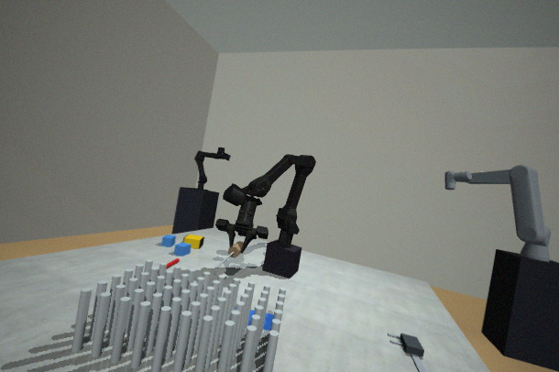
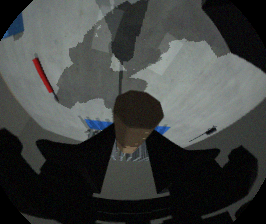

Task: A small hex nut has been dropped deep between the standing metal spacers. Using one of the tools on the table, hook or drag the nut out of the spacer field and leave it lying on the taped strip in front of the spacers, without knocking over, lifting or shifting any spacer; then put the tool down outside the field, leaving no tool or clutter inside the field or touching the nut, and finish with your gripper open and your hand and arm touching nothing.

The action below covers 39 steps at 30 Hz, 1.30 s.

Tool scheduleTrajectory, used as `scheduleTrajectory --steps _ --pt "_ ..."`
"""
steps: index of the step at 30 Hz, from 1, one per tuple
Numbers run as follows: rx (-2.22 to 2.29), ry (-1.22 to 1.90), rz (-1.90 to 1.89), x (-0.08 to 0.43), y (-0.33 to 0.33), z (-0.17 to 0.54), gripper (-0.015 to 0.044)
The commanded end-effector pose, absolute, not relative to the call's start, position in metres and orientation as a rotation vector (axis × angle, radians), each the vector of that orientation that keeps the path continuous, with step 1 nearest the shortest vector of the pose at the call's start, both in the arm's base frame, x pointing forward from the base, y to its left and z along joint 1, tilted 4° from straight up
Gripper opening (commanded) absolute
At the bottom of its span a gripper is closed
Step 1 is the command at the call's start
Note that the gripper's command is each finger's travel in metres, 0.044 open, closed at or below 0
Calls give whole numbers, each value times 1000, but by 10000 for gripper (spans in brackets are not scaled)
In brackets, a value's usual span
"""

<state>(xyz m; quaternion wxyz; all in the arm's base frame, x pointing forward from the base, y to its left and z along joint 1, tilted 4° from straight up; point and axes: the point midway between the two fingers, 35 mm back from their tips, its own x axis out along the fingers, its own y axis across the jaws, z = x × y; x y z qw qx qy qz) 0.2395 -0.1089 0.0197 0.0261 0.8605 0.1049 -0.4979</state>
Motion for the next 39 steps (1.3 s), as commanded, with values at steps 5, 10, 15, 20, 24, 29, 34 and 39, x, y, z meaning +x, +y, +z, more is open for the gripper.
scheduleTrajectory --steps 5,10,15,20,24,29,34,39 --pt "2662 328 -1525 238 -108 65 0" --pt "2654 334 -1536 238 -106 67 0" --pt "2616 402 -1521 248 -89 69 0" --pt "2571 472 -1506 256 -70 71 0" --pt "2529 529 -1494 260 -54 72 0" --pt "2476 598 -1468 266 -35 74 0" --pt "2399 683 -1409 270 -15 75 0" --pt "2341 753 -1364 273 6 76 0"
